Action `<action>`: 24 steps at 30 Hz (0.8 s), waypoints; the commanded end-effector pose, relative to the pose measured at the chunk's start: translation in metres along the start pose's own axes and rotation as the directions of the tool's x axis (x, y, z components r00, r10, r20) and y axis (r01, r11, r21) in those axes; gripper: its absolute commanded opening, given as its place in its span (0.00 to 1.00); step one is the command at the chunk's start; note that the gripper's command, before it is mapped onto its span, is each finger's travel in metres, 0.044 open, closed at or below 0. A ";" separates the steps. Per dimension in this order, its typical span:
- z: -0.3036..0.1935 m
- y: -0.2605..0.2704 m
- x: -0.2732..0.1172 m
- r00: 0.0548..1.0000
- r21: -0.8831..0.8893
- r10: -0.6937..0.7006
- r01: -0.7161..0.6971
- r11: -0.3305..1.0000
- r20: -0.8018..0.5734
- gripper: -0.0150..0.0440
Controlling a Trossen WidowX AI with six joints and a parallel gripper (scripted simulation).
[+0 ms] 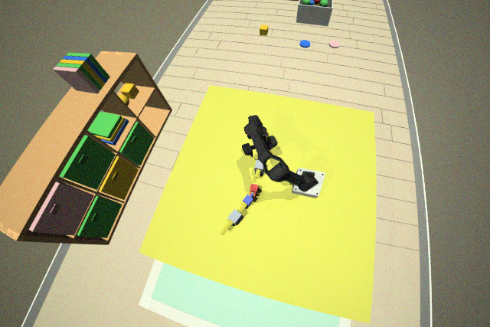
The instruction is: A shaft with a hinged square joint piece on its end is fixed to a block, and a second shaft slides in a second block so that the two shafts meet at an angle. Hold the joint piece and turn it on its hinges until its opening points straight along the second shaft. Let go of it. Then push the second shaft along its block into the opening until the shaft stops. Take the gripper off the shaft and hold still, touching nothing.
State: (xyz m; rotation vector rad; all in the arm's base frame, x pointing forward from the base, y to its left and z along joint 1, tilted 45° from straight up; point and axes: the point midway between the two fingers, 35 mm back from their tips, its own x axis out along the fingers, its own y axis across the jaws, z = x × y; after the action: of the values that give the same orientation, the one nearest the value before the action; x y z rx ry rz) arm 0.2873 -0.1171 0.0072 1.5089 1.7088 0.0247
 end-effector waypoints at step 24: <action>0.097 -0.084 -0.028 0.979 -0.738 -0.131 0.205 0.643 0.158 1.00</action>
State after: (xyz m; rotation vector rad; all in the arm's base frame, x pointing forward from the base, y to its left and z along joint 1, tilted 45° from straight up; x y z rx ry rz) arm 0.2761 -0.2027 -0.0741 0.7767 1.4867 0.4679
